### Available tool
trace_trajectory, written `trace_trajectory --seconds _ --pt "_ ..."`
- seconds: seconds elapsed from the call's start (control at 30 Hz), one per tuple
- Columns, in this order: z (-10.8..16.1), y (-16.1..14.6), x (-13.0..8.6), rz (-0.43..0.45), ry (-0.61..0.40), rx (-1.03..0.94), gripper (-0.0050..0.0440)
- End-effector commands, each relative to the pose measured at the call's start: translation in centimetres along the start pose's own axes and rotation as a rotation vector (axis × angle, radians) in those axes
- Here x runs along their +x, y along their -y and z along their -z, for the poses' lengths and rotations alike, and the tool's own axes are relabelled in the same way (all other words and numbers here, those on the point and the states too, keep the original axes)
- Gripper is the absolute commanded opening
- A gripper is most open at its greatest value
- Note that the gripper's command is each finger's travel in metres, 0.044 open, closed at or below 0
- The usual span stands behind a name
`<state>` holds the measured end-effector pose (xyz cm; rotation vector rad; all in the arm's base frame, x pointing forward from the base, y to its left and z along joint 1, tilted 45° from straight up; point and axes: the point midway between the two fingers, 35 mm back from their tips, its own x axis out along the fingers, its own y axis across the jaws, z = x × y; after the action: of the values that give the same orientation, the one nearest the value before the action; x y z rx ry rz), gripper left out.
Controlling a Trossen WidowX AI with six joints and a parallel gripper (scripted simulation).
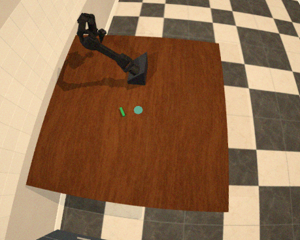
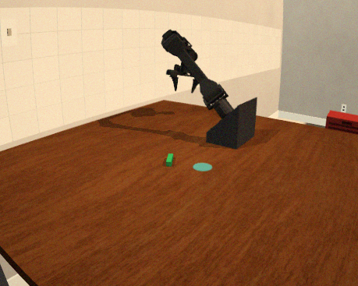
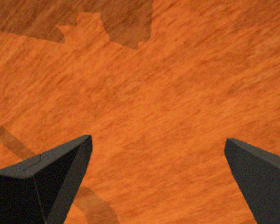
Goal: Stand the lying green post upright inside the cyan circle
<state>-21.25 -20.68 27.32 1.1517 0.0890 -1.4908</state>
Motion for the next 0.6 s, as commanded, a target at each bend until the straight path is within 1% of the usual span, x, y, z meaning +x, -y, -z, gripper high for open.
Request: trace_trajectory --seconds 0.0,0.53,0.57 --pt "-0.15 -0.41 -0.45 0.008 0.014 -0.016 0.04" --pt "-0.15 -0.41 -0.45 0.008 0.014 -0.016 0.04" --pt "-0.13 -0.47 -0.39 0.008 0.012 -0.018 0.0376"
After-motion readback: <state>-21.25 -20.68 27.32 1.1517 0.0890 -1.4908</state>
